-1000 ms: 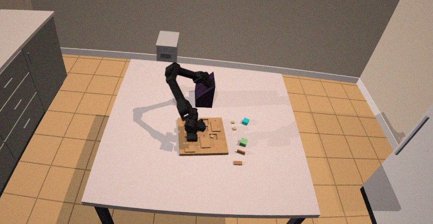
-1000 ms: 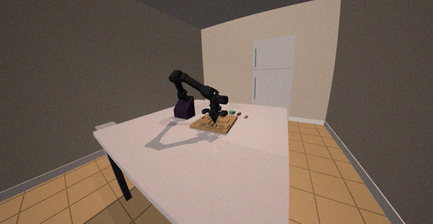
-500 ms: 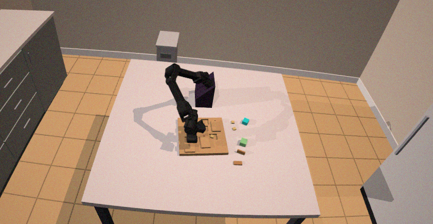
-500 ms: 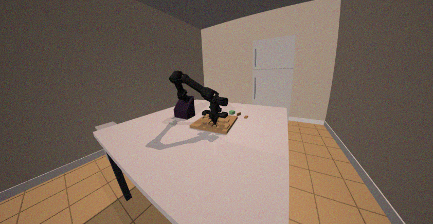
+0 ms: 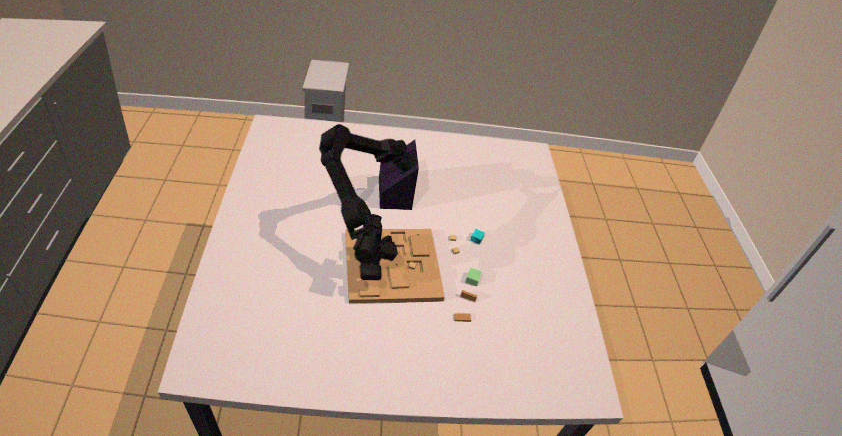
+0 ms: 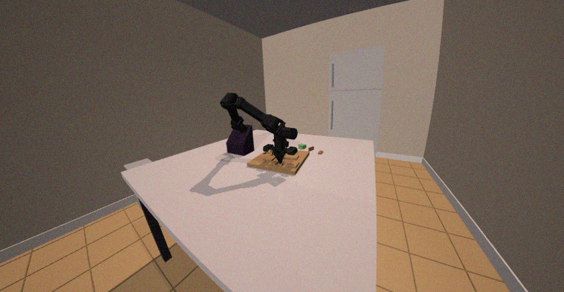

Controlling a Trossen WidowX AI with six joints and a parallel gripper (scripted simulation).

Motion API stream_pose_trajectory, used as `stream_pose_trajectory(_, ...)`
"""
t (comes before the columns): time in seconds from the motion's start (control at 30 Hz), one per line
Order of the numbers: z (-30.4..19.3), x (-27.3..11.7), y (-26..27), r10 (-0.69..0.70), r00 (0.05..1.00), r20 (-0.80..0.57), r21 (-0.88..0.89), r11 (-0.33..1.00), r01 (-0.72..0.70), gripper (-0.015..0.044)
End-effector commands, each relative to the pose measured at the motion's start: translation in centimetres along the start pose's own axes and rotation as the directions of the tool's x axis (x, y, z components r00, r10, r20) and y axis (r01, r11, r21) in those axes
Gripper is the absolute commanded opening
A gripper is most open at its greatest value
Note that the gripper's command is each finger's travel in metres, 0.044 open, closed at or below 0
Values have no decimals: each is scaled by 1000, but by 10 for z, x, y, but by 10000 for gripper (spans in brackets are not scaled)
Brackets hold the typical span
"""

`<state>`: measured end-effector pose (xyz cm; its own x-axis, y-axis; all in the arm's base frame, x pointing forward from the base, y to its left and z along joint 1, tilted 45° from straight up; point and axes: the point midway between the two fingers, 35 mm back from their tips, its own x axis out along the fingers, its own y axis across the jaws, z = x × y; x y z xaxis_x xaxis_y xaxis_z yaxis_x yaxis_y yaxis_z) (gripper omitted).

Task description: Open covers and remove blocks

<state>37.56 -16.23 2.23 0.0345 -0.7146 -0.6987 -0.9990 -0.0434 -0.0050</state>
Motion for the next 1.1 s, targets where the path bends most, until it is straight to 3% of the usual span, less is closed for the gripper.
stream_pose_trajectory(0.0, -5, 2, -2, 0, 1000, -1, -1, 1000, 0, 0)
stream_pose_trajectory(1.03, -2, -13, -2, 0, 1000, 0, -31, 1000, 0, 0)
stream_pose_trajectory(1.07, -1, -8, 0, 8, 1000, 4, -35, 999, -8, 26)
